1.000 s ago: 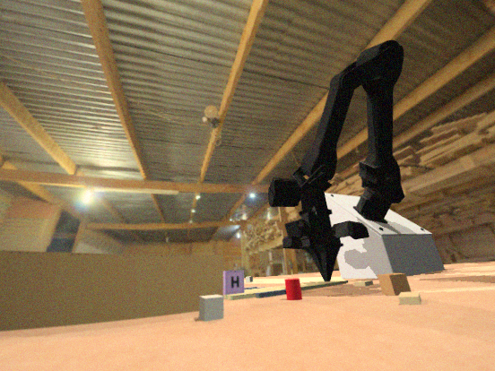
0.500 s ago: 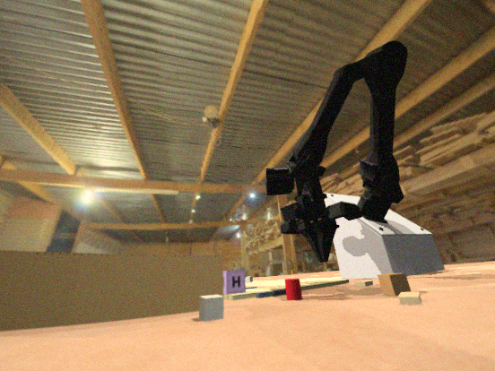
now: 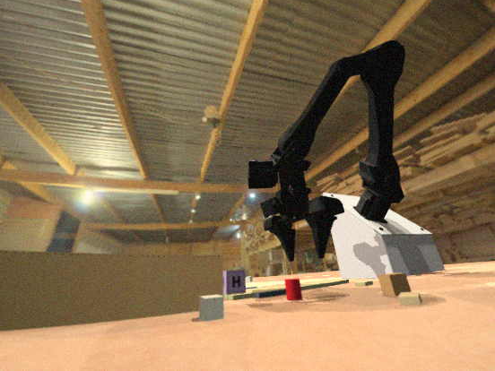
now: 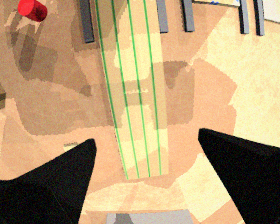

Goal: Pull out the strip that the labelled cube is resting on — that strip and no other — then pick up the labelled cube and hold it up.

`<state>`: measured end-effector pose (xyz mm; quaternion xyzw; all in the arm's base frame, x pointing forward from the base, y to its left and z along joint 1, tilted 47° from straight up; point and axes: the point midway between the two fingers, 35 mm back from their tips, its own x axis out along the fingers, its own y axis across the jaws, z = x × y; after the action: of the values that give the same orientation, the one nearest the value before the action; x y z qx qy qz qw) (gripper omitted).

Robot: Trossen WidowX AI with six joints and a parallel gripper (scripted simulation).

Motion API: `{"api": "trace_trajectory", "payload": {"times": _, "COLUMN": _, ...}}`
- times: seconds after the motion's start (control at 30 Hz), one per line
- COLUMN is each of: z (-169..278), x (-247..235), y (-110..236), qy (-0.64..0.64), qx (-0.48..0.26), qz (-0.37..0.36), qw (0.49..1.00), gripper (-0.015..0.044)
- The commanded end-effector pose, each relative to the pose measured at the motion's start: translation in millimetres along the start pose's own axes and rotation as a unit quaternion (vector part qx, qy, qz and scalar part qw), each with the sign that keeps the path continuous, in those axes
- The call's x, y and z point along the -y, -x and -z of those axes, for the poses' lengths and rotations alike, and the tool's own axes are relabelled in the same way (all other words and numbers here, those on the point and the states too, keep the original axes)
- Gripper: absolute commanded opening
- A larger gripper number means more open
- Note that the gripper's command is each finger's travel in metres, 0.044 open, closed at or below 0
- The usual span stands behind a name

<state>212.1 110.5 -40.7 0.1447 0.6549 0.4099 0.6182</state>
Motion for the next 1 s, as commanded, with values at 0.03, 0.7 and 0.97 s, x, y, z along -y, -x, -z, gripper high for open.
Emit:
{"api": "trace_trajectory", "payload": {"times": 0.03, "z": -18.8, "x": -1.2, "y": 2.3, "qy": -0.001, "qx": 0.002, "qz": -0.002, "qw": 1.0, "gripper": 0.044}}
{"api": "trace_trajectory", "payload": {"times": 0.7, "z": -85.6, "x": -2.8, "y": 10.6, "qy": 0.001, "qx": 0.004, "qz": -0.002, "qw": 1.0, "gripper": 0.044}}
{"api": "trace_trajectory", "payload": {"times": 0.97, "z": -112.4, "x": -4.0, "y": 14.2, "qy": 0.001, "qx": 0.004, "qz": -0.002, "qw": 1.0, "gripper": 0.044}}
